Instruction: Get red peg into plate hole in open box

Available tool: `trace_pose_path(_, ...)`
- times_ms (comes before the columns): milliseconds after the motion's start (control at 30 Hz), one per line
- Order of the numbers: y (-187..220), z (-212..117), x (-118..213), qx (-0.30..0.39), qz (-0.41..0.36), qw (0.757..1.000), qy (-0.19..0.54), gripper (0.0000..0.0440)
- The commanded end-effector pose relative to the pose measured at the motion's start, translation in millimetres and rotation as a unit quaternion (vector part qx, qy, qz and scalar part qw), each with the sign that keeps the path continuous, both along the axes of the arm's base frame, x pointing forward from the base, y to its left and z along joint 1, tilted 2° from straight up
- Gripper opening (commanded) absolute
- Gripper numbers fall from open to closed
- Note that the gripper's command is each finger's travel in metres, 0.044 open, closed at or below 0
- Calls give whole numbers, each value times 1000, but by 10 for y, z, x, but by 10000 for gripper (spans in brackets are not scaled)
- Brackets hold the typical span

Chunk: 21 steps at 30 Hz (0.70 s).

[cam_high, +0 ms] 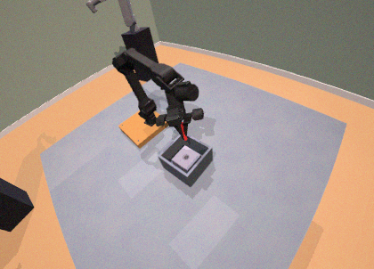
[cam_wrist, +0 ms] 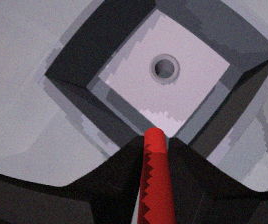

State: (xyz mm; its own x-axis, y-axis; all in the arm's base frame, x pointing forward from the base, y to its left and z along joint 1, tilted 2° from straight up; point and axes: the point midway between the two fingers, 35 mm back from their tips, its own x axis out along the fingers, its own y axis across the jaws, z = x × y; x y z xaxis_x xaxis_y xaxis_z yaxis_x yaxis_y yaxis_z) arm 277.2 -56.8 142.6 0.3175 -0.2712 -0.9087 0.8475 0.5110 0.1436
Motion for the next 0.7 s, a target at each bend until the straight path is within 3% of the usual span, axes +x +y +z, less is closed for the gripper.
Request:
trace_pose_path(0,-108,-31,72,1,-8,1000,-1,0)
trace_pose_path(667,-498,-351,294,24,-36,999,16,2)
